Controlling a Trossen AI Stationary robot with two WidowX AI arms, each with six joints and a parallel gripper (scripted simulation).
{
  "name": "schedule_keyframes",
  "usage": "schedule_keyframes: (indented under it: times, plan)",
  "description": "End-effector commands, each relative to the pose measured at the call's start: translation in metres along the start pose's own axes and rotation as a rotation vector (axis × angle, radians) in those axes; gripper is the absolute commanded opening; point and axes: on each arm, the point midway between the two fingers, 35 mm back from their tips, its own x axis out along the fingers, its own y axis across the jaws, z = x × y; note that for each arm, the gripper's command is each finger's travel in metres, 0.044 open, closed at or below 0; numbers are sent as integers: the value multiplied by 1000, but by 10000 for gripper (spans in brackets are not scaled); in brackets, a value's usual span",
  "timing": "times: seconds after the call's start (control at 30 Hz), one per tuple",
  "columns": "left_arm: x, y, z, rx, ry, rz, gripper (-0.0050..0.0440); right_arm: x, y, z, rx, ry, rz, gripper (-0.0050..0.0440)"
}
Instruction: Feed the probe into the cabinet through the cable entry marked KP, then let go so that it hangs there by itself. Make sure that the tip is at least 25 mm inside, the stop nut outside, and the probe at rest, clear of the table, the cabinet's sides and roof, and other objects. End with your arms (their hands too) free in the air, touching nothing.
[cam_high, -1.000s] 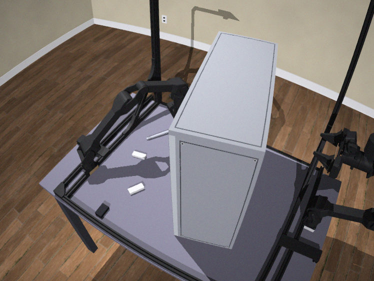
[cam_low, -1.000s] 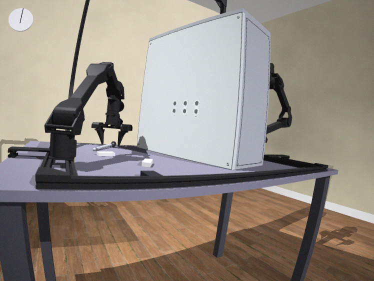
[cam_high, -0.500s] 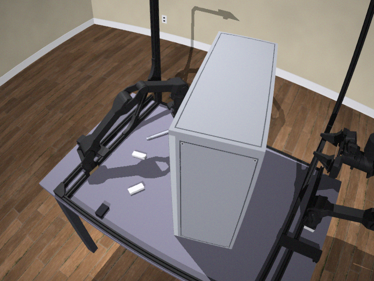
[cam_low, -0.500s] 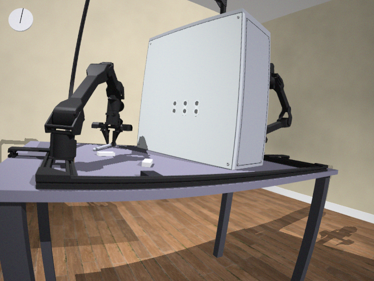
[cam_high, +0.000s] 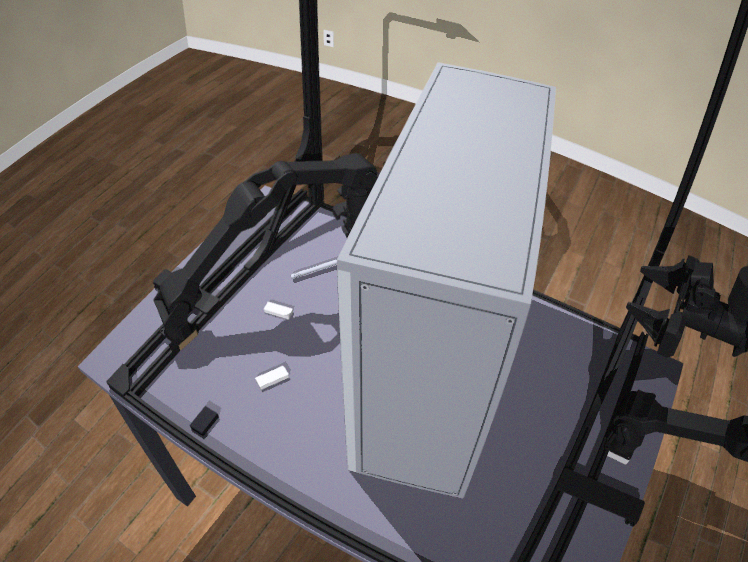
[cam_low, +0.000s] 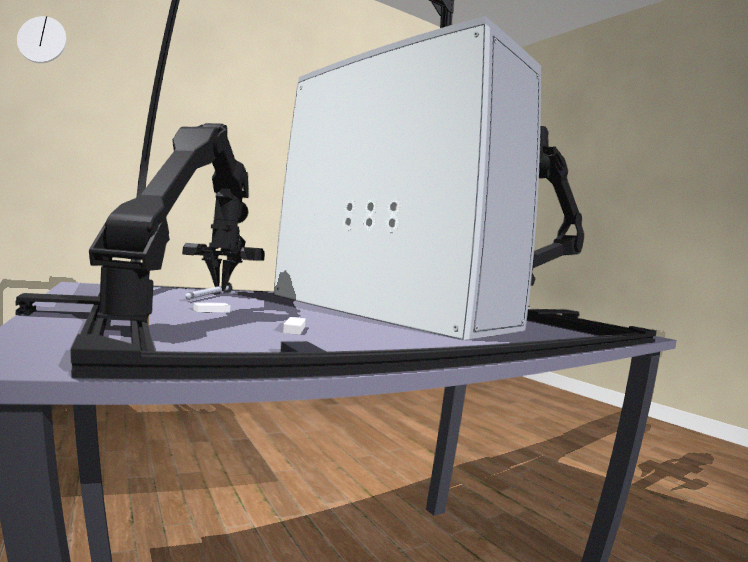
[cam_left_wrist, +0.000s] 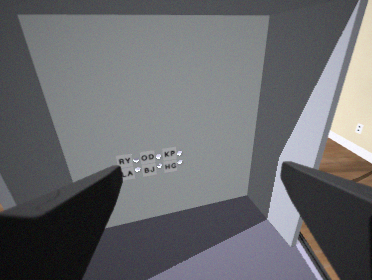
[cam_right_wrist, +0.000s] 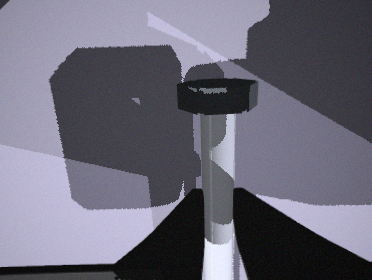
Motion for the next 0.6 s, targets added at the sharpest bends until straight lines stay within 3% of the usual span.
schedule_keyframes:
  times: [0.0,0.2,0.57]
  plan:
    - [0,0,0,2,1,-1,440,-31,-1,-5,-3,-14,3,0]
    - [0,0,0,2,1,-1,440,-88,-4,-28,-9,-8,5,0]
    - [0,0,0,2,1,-1,440,-106,-8,-32,-22,-36,9,0]
